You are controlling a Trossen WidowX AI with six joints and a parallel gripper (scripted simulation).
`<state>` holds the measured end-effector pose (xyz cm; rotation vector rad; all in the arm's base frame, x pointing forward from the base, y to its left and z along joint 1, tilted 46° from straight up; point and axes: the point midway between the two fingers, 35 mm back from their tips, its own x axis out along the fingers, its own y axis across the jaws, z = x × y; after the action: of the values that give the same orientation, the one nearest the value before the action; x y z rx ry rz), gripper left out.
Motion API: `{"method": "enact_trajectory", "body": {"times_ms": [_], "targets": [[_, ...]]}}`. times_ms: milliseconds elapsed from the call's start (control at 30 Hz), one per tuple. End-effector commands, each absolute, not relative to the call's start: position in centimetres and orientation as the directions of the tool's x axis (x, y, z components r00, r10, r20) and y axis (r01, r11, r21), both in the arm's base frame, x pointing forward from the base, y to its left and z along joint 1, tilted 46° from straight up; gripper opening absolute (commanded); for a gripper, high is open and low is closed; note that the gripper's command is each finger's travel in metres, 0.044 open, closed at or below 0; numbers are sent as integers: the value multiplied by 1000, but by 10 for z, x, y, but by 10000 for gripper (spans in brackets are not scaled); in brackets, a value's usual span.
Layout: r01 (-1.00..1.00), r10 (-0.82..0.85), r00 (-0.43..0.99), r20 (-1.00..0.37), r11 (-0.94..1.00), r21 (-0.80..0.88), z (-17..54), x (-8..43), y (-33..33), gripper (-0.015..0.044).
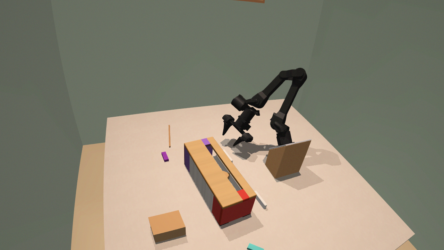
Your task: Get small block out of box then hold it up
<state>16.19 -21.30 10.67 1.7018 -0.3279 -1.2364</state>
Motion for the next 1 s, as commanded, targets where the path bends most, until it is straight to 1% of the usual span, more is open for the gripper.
{"method": "enact_trajectory", "body": {"times_ms": [0, 133, 333, 467, 533, 567, 667, 767, 867, 967], "targets": [[309, -680, 450, -579, -490, 815, 107, 163, -213, 400], [418, -651, 495, -575, -402, 815, 122, 184, -208, 400], [643, -549, 617, -564, -62, 763, 165, 246, -180, 400], [694, -479, 677, -558, 163, 702, 189, 280, -156, 400], [710, -443, 686, -577, 231, 666, 190, 293, -142, 400], [729, -419, 674, -608, 247, 638, 183, 300, -132, 400], [790, -361, 606, -709, 374, 486, 158, 314, -106, 400], [781, -332, 494, -803, 576, 242, 133, 323, -79, 400], [664, -340, 357, -870, 747, -19, 104, 326, -56, 400], [439, -377, 218, -900, 861, -254, 77, 325, -34, 400]]}}
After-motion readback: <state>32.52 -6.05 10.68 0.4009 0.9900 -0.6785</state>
